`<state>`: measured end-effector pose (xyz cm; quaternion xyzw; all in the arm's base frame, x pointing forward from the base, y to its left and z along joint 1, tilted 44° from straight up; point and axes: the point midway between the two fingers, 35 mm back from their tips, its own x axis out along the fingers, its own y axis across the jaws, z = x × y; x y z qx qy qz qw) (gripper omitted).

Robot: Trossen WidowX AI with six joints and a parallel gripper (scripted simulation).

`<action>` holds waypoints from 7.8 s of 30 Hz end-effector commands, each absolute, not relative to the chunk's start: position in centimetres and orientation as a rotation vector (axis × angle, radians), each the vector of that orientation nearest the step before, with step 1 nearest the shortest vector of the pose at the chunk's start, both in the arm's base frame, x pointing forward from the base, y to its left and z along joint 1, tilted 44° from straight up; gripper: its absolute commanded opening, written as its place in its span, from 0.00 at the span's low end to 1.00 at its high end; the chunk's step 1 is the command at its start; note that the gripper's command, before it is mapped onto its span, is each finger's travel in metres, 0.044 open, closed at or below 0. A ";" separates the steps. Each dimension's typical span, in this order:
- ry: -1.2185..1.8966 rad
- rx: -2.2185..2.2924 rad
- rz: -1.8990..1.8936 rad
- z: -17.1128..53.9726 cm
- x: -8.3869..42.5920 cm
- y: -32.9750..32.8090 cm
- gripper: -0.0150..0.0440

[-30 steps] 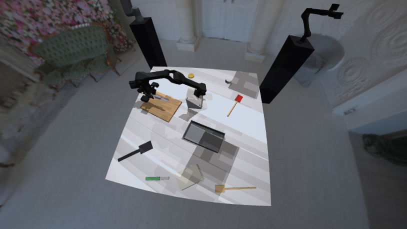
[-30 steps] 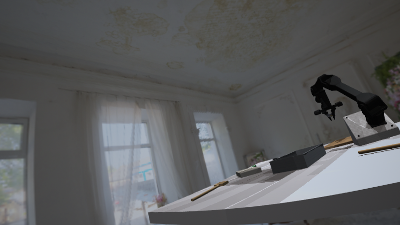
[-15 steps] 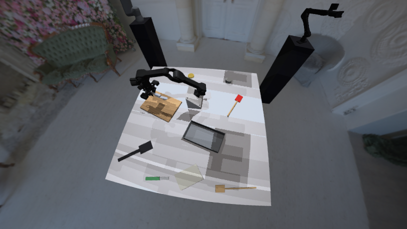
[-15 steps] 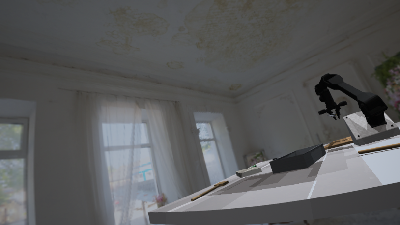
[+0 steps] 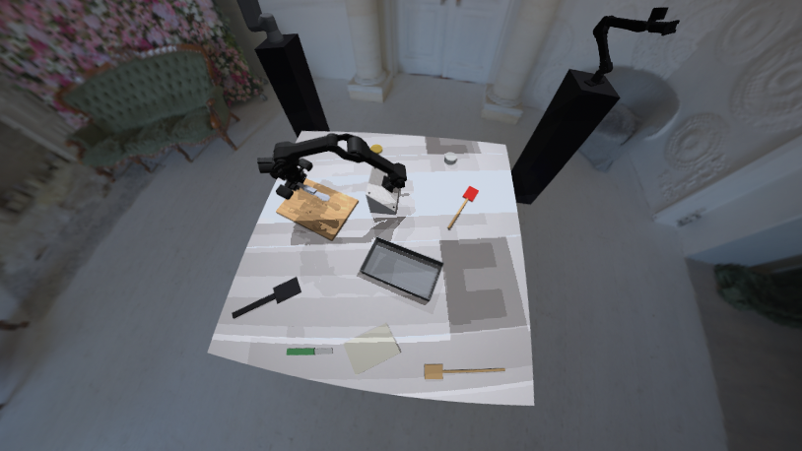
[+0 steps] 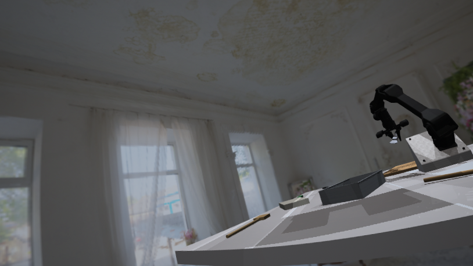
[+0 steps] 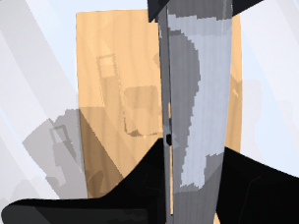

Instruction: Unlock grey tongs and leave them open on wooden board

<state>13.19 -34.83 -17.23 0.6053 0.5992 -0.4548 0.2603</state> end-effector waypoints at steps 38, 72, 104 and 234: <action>1.223 1.043 -1.575 -15.2 14.2 -35.4 0.00; 0.946 0.820 -1.693 -11.8 13.9 -33.9 0.00; 0.987 0.849 -1.678 -12.4 14.0 -34.2 0.00; 1.694 1.904 -1.080 -20.0 12.8 -31.3 0.00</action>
